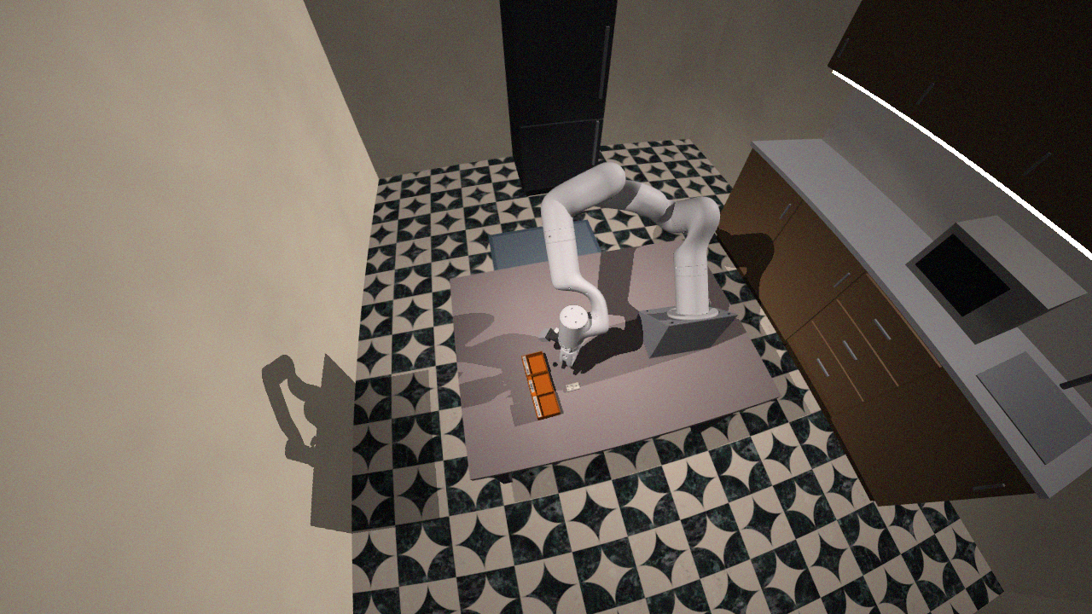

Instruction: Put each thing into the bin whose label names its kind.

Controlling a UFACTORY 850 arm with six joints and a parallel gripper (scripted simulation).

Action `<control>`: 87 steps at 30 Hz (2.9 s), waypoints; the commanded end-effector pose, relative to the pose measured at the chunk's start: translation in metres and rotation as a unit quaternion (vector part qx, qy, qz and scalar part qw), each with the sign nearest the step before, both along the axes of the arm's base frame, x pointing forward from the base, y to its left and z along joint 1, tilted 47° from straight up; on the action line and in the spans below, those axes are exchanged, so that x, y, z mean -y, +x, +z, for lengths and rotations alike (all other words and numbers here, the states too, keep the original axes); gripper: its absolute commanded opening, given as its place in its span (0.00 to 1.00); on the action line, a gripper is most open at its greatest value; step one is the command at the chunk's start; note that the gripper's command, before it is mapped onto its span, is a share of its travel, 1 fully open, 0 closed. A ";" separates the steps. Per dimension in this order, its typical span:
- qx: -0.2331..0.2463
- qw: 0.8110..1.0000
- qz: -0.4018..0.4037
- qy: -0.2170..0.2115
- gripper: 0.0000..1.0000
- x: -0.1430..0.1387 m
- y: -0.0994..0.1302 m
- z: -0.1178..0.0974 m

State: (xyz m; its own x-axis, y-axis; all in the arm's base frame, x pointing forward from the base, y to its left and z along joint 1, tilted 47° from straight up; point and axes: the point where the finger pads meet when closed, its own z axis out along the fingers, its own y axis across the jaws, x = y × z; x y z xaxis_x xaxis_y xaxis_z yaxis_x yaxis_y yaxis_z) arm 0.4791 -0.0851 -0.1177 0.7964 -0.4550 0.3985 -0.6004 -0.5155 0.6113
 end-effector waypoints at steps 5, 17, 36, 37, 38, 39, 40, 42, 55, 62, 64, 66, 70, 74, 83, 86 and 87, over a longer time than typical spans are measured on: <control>0.001 1.000 0.000 0.000 0.00 0.009 0.037 0.007; 0.130 0.984 -0.122 -0.012 0.00 0.025 0.097 0.017; 0.307 0.907 -0.288 -0.030 0.00 0.030 0.118 0.020; 0.307 0.907 -0.288 -0.030 0.00 0.030 0.118 0.020; 0.309 0.905 -0.290 -0.031 0.00 0.030 0.118 0.020; 0.309 0.905 -0.290 -0.031 0.00 0.030 0.118 0.020; 0.309 0.905 -0.290 -0.031 0.00 0.030 0.117 0.020; 0.309 0.905 -0.290 -0.031 0.00 0.030 0.117 0.020; 0.309 0.905 -0.290 -0.031 0.00 0.033 0.116 0.018; 0.309 0.905 -0.290 -0.031 0.00 0.043 0.115 0.008; 0.309 0.905 -0.290 -0.031 0.00 0.046 0.115 0.005; 0.309 0.905 -0.290 -0.031 0.00 0.049 0.114 0.003; 0.309 0.905 -0.290 -0.031 0.00 0.053 0.114 -0.002; 0.309 0.905 -0.290 -0.031 0.00 0.057 0.114 -0.006; 0.309 0.905 -0.290 -0.031 0.00 0.062 0.113 -0.010; 0.309 0.905 -0.290 -0.031 0.00 0.062 0.113 -0.010; 0.309 0.905 -0.290 -0.031 0.00 0.062 0.113 -0.010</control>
